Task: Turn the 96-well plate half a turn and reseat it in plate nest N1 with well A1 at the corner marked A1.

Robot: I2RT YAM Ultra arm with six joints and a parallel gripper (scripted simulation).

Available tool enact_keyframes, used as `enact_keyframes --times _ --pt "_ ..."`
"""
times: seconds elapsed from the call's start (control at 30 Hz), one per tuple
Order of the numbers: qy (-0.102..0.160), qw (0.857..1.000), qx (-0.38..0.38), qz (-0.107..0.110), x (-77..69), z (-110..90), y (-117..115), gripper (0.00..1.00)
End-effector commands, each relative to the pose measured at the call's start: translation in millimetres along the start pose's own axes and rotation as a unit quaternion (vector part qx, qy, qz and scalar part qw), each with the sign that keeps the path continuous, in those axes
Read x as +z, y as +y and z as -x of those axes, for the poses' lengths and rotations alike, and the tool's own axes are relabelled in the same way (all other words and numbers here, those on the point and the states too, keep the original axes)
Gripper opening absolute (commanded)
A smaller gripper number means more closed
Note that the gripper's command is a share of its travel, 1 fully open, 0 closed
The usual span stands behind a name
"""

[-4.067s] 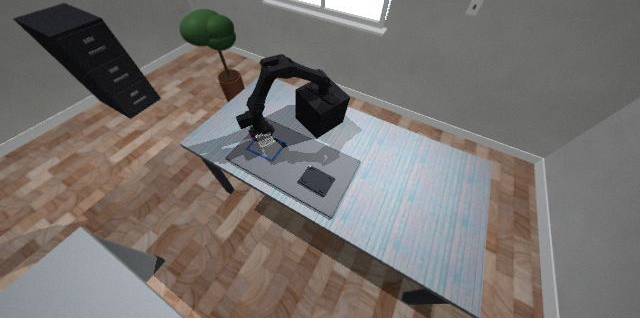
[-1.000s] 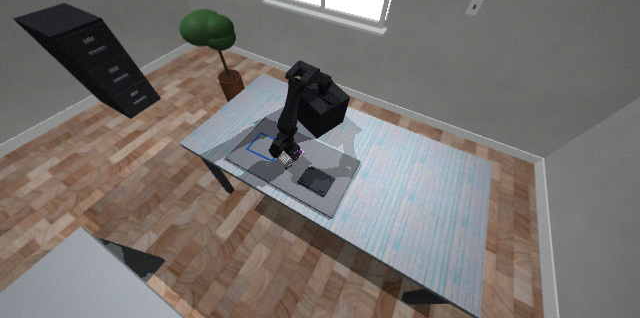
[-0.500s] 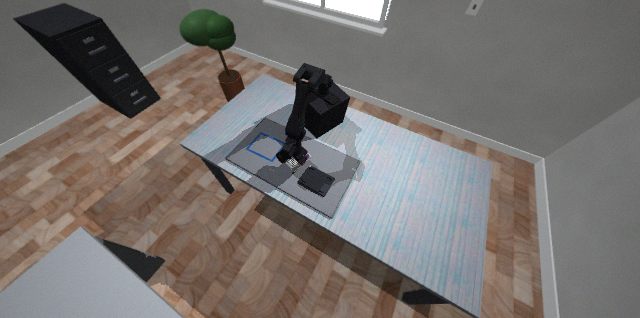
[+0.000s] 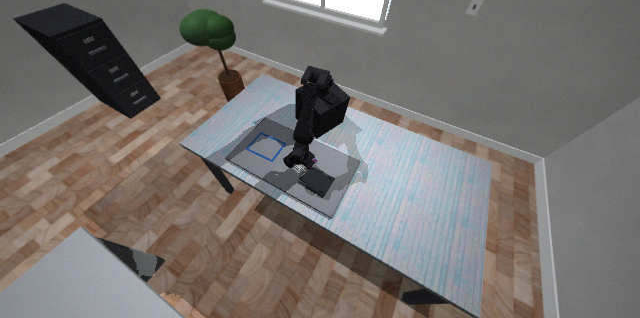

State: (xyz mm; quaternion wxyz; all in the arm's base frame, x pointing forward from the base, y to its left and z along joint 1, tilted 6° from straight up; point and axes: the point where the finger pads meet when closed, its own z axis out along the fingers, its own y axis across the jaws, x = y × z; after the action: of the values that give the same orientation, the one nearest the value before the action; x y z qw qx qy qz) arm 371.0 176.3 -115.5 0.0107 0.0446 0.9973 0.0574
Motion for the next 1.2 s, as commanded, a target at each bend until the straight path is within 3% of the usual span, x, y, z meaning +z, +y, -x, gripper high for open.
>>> enact_keyframes --times 0.0,0.9,1.17 --pt "-0.005 1.0 0.012 0.001 -5.7 4 2 0.0" --pt "-0.004 1.0 0.012 0.002 -8.7 -6 86 0.0" --pt "-0.004 1.0 -0.005 0.002 -8.7 -6 86 0.0"
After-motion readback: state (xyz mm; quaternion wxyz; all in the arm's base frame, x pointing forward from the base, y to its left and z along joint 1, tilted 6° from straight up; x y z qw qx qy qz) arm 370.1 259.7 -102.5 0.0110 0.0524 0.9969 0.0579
